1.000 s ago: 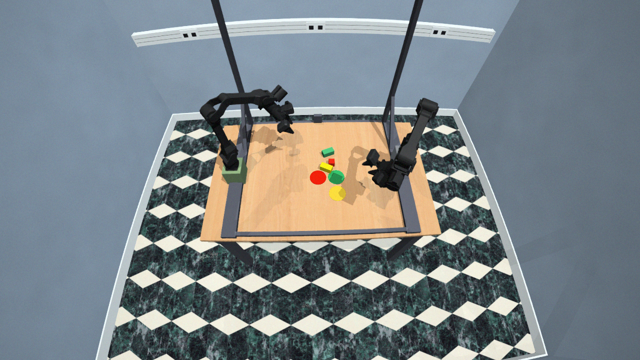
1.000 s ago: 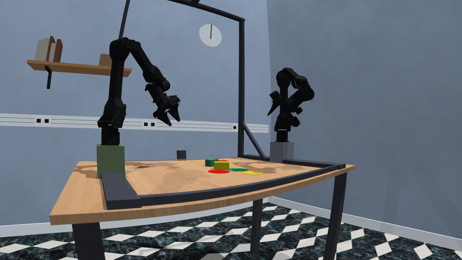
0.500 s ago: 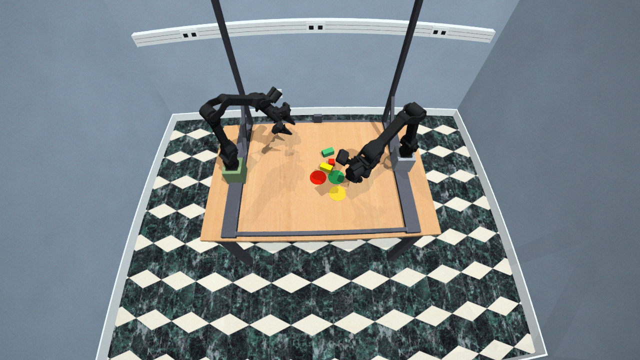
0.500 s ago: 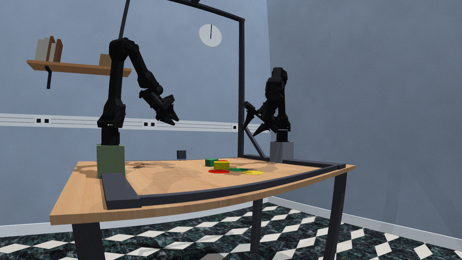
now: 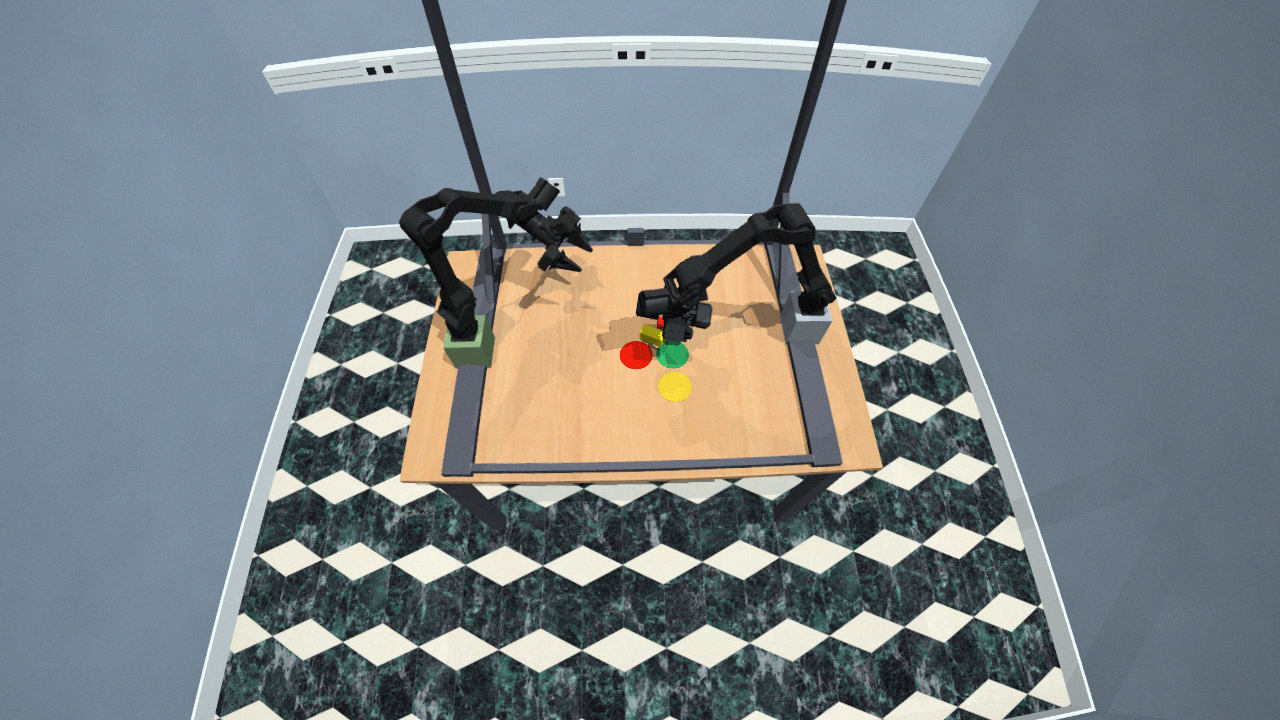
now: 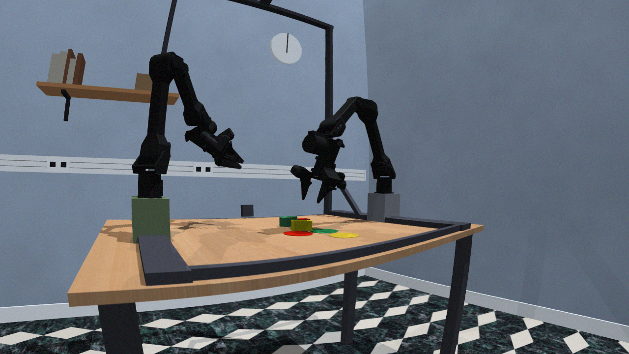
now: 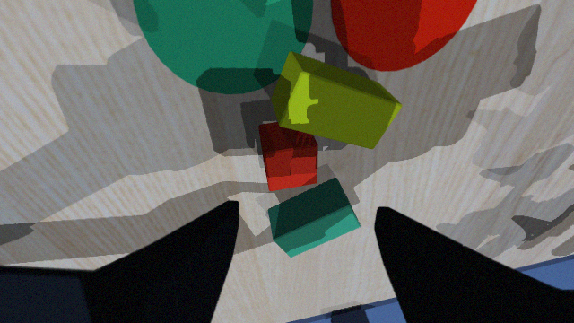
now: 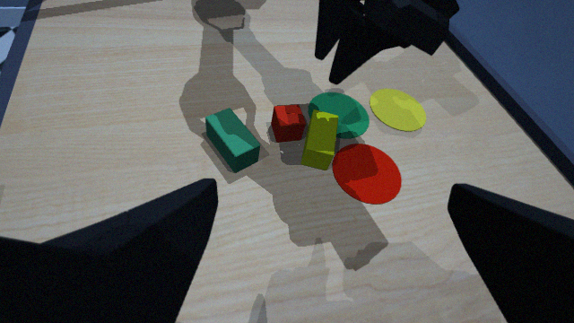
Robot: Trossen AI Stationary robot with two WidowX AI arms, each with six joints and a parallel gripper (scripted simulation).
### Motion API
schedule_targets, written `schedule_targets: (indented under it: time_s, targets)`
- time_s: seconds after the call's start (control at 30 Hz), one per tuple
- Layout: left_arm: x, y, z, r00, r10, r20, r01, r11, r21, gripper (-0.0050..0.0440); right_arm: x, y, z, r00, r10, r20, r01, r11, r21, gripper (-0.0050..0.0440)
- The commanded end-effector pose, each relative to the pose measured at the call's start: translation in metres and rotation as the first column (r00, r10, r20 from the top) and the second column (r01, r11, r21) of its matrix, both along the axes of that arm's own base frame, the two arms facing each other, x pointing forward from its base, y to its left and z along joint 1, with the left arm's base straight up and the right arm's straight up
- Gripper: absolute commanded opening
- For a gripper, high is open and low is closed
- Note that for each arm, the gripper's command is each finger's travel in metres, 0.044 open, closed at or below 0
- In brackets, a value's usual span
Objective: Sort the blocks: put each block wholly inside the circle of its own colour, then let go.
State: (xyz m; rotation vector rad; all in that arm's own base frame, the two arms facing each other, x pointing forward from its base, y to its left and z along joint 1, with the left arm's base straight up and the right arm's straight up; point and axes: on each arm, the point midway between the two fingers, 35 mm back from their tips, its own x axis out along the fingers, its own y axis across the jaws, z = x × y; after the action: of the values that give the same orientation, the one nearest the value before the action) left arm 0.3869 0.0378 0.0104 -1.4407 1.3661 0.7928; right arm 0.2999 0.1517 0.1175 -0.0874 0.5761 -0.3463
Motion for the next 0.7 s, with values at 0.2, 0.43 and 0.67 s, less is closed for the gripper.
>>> schedule_targets:
  time_s: [0.2, 0.43, 0.67]
  targets:
    - [0.019, -0.041, -0.034, 0.981, 0.143, -0.129, -0.096, 0.944, 0.315, 0.0265, -0.002, 0.002, -0.007, 0.999, 0.042, 0.015, -0.041, 0.996, -0.076, 0.0400]
    - [0.015, -0.044, -0.048, 0.977, 0.158, -0.145, -0.099, 0.931, 0.351, 0.0262, -0.004, 0.004, -0.015, 0.998, 0.067, -0.001, -0.067, 0.992, -0.106, 0.0400]
    - [0.011, -0.043, -0.075, 0.975, 0.160, -0.154, -0.098, 0.932, 0.350, 0.0237, -0.008, 0.005, -0.024, 0.995, 0.098, -0.021, -0.100, 0.984, -0.145, 0.0400]
